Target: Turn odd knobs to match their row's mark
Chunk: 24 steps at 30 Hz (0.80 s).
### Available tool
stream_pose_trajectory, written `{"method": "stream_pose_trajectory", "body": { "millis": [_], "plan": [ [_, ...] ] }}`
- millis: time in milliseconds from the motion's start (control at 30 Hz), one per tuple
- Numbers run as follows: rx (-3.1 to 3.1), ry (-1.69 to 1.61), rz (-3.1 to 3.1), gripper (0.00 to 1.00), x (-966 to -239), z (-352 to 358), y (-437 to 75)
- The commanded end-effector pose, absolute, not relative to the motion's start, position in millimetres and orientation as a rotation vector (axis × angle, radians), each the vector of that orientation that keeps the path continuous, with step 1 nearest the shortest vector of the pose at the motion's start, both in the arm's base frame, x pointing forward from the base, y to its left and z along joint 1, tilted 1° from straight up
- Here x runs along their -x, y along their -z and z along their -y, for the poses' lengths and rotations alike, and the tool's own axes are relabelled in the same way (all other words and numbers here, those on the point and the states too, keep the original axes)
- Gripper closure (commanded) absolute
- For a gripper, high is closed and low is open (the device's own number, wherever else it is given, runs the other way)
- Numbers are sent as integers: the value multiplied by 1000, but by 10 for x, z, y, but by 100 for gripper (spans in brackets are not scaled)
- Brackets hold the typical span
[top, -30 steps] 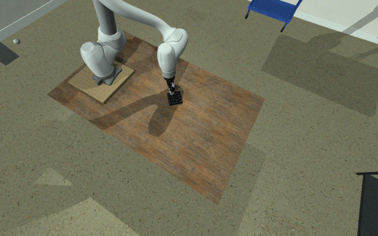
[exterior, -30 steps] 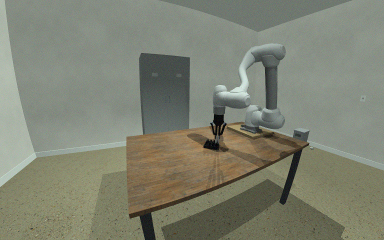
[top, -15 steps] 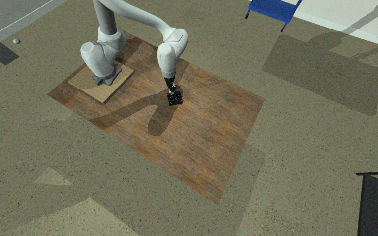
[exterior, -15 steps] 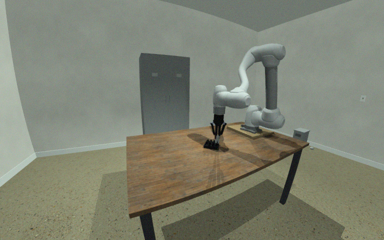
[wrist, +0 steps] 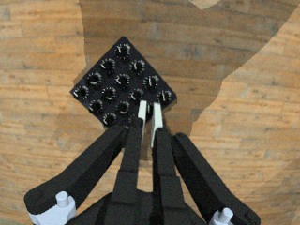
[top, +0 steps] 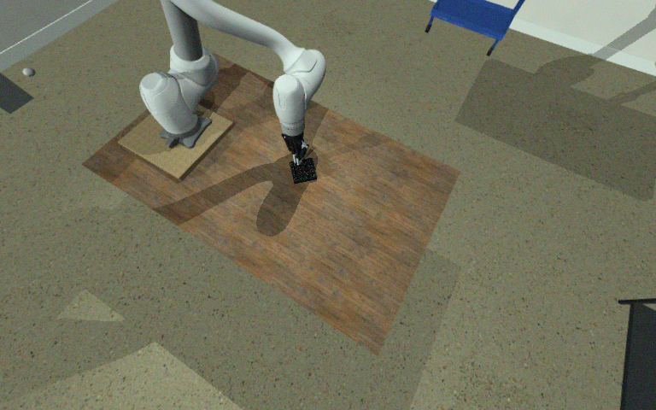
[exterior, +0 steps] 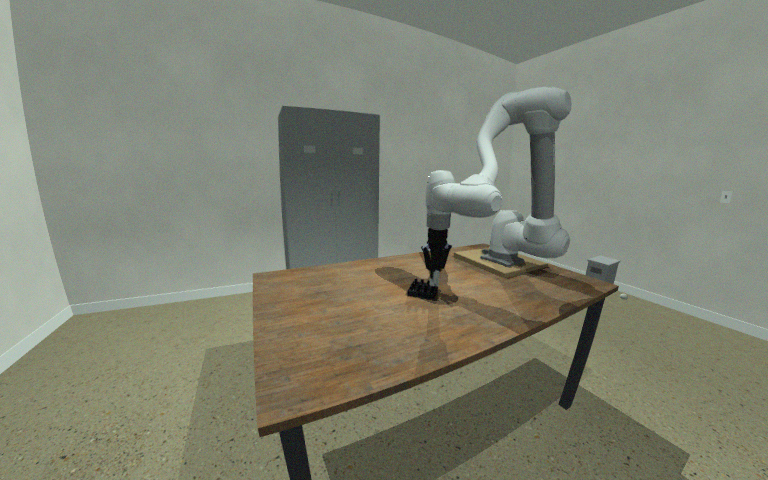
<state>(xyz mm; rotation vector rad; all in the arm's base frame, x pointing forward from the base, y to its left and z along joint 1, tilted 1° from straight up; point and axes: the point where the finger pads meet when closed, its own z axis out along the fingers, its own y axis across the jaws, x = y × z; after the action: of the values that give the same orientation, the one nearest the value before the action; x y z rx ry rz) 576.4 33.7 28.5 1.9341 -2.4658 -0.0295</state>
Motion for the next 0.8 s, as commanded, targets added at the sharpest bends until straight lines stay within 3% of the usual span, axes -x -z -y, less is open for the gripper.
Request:
{"method": "stream_pose_trajectory", "body": {
  "millis": [0, 767],
  "plan": [
    [-2024, 34, 2396, 95, -5764, -337, -286],
    [-2521, 35, 1875, 95, -5764, -337, -286]
  ]
}}
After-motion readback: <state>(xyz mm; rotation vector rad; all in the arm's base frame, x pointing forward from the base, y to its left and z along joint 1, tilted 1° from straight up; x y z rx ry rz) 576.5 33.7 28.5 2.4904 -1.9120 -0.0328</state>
